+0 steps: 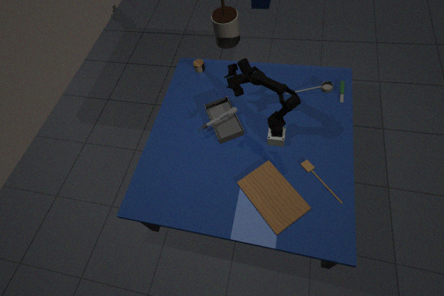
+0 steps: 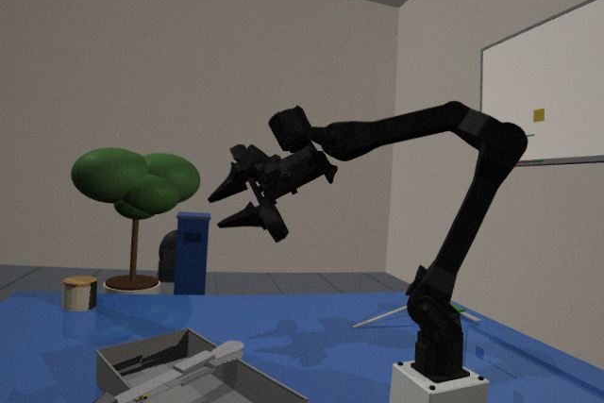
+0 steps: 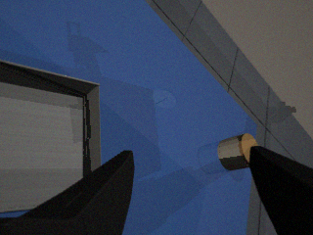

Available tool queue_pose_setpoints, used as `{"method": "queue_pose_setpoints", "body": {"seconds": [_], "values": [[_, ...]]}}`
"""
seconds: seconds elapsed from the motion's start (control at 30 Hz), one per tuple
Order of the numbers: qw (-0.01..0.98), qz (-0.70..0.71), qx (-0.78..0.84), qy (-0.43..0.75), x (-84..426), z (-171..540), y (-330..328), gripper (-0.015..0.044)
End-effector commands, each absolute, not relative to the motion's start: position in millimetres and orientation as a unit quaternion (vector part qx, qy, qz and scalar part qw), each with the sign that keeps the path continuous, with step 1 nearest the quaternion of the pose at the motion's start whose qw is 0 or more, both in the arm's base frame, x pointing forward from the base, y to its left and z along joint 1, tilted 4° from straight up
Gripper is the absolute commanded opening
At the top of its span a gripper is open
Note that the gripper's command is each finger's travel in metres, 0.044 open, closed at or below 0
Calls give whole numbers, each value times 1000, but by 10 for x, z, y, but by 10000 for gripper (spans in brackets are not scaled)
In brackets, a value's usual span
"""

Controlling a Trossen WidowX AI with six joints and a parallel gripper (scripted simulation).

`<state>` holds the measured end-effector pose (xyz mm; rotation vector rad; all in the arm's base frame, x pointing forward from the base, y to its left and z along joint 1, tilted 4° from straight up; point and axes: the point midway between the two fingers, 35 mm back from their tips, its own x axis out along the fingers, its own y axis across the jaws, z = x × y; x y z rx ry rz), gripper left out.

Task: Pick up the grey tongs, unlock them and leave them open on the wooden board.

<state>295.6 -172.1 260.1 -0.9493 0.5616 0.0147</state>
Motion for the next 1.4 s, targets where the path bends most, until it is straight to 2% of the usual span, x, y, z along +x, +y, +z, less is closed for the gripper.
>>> {"method": "queue_pose_setpoints", "body": {"seconds": [0.0, 0.23, 0.47, 1.37], "values": [[856, 40, -390, 337, 3293, 2150, -1484, 260], [797, 57, -364, 478, 3688, 1361, -885, 260], [710, 30, -426, 559, 3788, 784, -220, 260], [708, 28, -429, 560, 3917, 620, -325, 260]]}}
